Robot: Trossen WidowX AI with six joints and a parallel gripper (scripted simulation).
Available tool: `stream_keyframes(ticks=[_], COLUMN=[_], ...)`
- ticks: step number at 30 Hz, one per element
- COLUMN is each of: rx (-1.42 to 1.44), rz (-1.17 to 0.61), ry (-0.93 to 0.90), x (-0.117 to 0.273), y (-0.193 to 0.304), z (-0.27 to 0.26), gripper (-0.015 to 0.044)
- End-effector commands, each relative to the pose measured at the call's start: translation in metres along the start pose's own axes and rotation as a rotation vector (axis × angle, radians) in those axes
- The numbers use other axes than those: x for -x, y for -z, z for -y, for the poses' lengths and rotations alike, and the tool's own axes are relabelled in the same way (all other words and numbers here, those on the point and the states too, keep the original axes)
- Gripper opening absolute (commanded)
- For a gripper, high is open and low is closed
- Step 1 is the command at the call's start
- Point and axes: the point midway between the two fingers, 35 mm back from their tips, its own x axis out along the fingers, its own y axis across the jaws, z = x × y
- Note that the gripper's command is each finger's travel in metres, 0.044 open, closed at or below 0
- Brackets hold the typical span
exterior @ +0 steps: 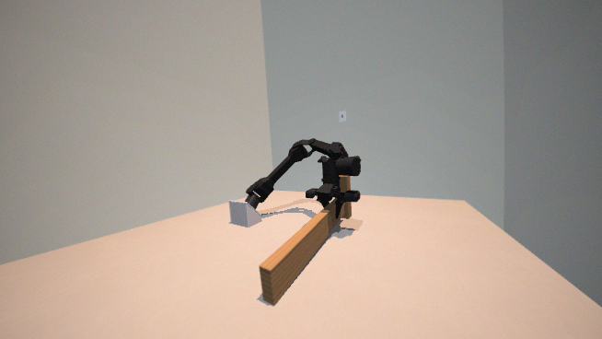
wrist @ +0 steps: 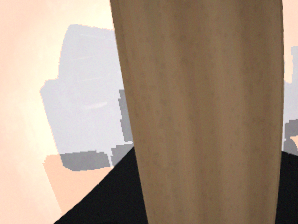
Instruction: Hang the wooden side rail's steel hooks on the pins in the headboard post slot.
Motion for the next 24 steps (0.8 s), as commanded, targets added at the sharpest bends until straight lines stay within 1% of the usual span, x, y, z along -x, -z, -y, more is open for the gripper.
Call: stream_keyframes(ticks=[1, 24], rx=[-0.006, -0.006], rz=[0.001, 0.001], ry=[-0.010, -0.010], x=[0.0041, 0.0041], y=[0.0002, 0.0027], z=[-0.0011, -0.0014], gripper=[0.0000, 0.0000])
